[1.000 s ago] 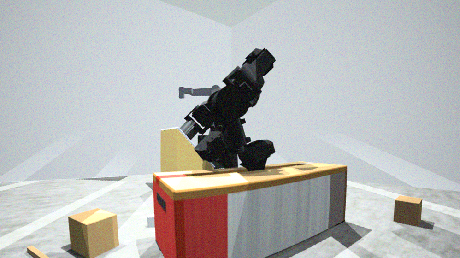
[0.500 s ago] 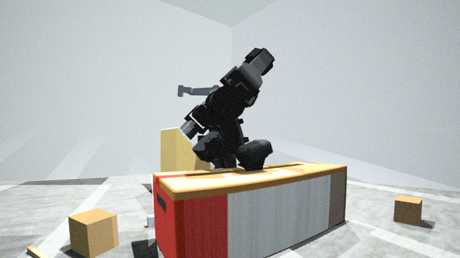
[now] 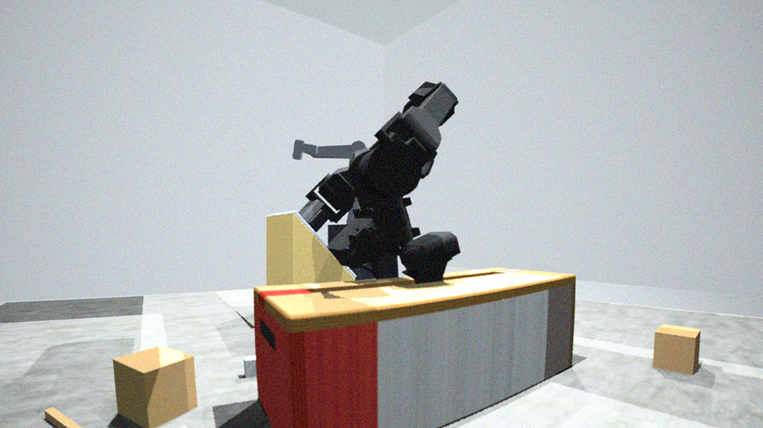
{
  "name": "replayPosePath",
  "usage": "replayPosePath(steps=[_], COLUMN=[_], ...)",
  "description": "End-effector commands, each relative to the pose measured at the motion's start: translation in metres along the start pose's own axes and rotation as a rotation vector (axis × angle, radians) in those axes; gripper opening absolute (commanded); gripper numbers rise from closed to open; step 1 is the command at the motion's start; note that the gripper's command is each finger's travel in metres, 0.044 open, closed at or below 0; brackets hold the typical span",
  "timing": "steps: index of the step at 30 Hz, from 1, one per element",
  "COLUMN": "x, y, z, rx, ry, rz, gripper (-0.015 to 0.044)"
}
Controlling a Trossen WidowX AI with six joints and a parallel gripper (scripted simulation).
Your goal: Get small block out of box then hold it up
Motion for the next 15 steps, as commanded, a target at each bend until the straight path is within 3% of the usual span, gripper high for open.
replayPosePath(steps=[1, 15], x=[0.003, 0.006], y=[-0.001, -0.002], z=[-0.005, -0.014], rx=[0.004, 0.005], ry=[0.005, 0.006], rz=[-0.004, -0.004], gripper=[0.0400, 0.0400])
Point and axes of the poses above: the point midway between the two fingers, 35 mm back from their tips, its own x axis out along the fingers, its own y axis across the jaws, z = x × y, the point moved 2 cm from there along -x, back along the fingers, and after that the axes turned 4 degrees about x, right-handed, at the moved point
